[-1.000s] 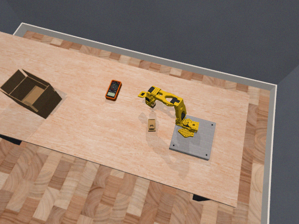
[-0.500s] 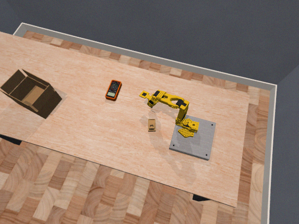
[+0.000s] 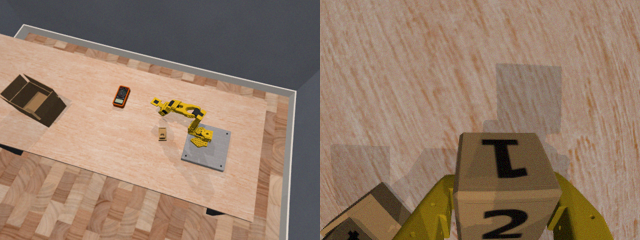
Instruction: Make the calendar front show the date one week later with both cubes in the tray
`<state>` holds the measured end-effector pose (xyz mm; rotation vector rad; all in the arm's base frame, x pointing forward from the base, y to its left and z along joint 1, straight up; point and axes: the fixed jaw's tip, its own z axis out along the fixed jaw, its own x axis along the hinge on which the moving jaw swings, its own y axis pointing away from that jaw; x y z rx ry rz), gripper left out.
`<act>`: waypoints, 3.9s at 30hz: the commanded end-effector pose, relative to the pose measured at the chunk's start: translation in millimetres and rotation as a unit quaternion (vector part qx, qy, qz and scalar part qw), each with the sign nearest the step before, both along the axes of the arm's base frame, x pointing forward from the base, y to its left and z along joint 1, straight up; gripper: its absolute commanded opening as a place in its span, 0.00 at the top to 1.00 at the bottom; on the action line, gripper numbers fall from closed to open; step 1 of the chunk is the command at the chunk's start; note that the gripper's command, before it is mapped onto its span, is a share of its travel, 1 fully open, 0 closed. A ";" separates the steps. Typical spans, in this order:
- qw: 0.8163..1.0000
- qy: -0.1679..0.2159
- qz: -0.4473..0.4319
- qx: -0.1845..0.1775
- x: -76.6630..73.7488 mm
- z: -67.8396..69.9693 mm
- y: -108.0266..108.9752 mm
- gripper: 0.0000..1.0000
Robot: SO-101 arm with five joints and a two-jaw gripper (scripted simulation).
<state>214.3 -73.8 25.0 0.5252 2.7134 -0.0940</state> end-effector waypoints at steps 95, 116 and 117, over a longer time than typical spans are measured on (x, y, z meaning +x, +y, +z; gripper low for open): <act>0.922 -0.360 -0.007 -0.140 4.7 0.8 -5.3 1.00; 0.922 -0.358 -0.010 -0.146 2.6 1.2 -8.1 1.00; 0.922 -0.358 -0.010 -0.146 2.6 1.1 -8.1 1.00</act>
